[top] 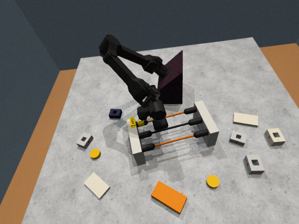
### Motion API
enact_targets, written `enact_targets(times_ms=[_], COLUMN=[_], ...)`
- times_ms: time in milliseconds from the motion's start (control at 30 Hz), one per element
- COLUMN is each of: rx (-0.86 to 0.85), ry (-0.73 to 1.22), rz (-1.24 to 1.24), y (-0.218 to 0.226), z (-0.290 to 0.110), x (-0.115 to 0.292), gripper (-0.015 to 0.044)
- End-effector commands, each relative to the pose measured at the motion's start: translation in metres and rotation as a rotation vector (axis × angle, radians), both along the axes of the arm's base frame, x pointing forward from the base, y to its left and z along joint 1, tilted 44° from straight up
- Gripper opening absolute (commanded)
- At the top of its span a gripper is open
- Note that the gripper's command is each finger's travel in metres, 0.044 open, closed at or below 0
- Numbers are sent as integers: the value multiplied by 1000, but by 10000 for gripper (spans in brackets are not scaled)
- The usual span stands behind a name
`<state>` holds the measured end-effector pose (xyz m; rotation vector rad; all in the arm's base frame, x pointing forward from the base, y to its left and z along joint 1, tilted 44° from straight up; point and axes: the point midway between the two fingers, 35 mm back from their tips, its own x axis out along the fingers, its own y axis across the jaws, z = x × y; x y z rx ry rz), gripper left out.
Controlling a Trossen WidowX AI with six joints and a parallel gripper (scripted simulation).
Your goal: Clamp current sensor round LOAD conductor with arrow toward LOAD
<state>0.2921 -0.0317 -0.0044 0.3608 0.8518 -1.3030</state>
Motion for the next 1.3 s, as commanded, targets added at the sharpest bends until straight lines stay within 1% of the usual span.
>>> enact_targets(times_ms=[0,300,1267], rx=[0,0,0], ry=[0,0,0], rz=[0,0,0], y=[0,0,0], z=[0,0,0], x=[0,0,0], gripper=[26,263,263])
